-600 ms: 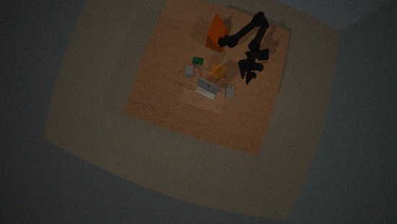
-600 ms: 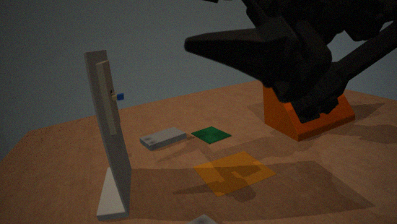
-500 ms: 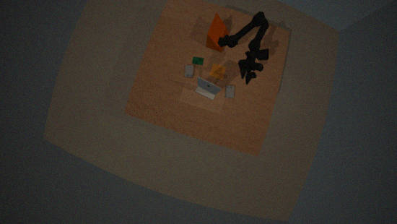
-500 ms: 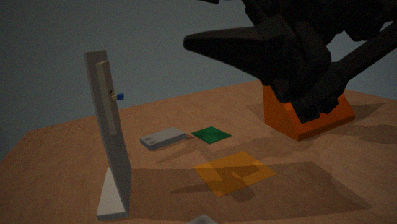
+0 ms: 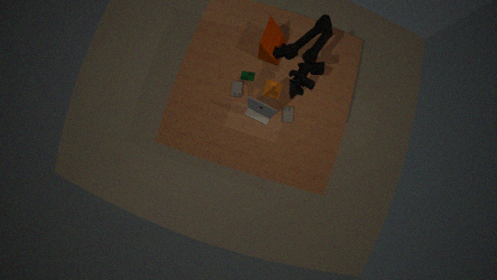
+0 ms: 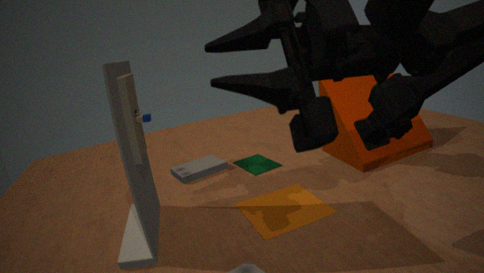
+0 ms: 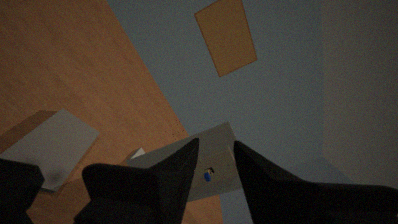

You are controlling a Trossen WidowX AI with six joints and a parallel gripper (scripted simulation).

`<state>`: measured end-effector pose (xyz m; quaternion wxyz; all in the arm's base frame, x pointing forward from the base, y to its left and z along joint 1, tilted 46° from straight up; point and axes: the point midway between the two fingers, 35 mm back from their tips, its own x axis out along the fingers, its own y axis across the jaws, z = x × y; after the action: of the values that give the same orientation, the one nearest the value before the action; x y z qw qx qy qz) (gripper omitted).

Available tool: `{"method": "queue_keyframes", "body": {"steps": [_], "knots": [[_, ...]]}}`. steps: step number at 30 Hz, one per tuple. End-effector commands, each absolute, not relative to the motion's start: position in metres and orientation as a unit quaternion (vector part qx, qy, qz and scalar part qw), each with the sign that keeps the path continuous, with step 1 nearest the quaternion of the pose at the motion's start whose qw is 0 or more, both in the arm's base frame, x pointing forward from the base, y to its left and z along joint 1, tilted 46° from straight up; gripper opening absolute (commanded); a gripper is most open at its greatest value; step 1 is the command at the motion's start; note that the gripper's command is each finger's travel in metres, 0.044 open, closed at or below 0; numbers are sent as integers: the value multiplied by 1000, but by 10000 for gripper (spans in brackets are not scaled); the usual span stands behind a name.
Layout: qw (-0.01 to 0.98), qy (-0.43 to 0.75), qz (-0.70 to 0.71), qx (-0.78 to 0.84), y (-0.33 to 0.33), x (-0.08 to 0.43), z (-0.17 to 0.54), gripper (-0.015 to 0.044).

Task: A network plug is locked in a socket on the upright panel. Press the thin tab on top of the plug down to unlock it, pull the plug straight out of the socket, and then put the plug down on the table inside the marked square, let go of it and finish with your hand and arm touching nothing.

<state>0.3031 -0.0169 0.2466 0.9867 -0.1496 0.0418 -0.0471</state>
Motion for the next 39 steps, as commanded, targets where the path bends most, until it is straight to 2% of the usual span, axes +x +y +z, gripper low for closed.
{"method": "queue_keyframes", "body": {"steps": [1,16,39], "knots": [[975,70,-59,-204,-24,296,218,156],[913,165,-76,-366,-46,265,132,156],[912,165,-77,-368,-49,297,133,156]]}}
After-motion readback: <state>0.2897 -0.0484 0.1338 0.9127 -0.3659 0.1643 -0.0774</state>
